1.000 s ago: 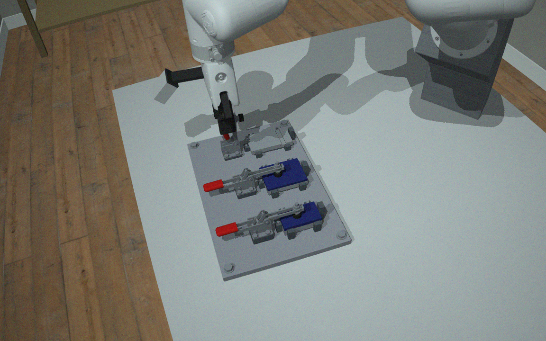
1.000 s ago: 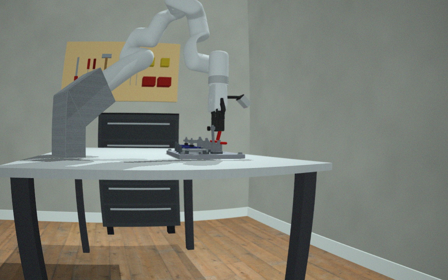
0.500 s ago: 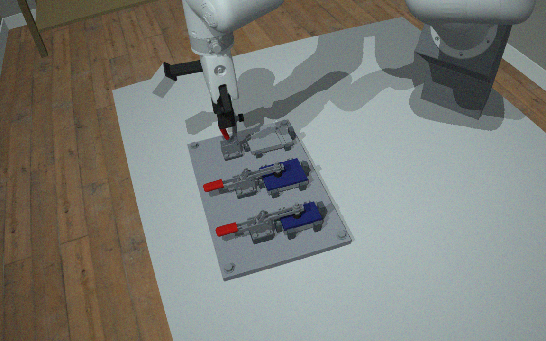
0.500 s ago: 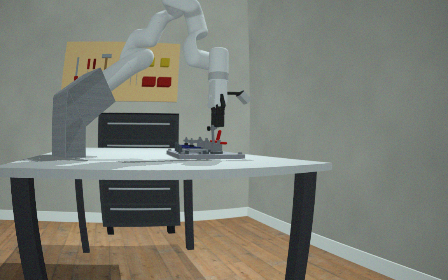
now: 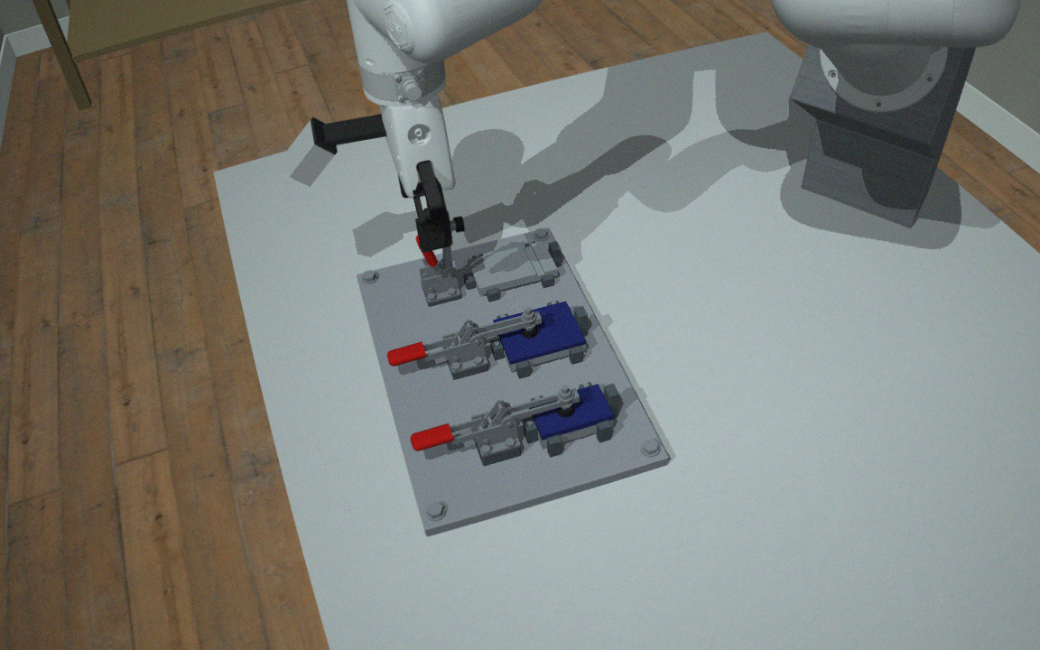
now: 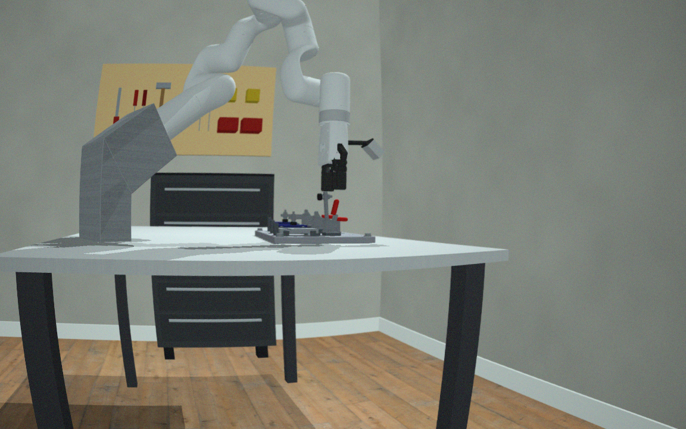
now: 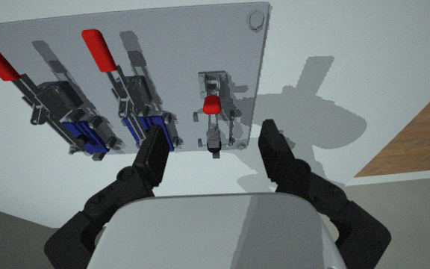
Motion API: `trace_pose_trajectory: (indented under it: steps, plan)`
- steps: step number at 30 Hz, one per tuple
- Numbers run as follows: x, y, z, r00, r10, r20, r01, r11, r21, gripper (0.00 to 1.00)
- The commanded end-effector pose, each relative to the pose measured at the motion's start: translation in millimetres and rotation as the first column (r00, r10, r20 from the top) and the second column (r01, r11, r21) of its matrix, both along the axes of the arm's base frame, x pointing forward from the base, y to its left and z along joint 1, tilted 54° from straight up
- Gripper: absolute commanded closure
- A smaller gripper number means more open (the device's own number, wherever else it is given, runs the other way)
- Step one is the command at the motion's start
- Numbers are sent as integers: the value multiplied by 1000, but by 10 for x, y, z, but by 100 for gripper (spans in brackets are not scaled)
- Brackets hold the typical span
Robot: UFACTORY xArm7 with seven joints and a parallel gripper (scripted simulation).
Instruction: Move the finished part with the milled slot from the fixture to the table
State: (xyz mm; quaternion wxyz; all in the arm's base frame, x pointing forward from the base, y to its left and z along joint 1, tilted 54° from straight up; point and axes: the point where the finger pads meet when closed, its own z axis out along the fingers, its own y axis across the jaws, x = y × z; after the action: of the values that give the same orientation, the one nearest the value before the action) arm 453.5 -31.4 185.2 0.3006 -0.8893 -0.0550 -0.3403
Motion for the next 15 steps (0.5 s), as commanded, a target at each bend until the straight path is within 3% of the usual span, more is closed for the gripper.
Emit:
trace_pose_trajectory:
  steps: [1,15]
  plan:
    - [8,-11,3,1000,-3,1,3,1000,0,0]
    - [16,-3,-5,1000,-3,1,3,1000,0,0]
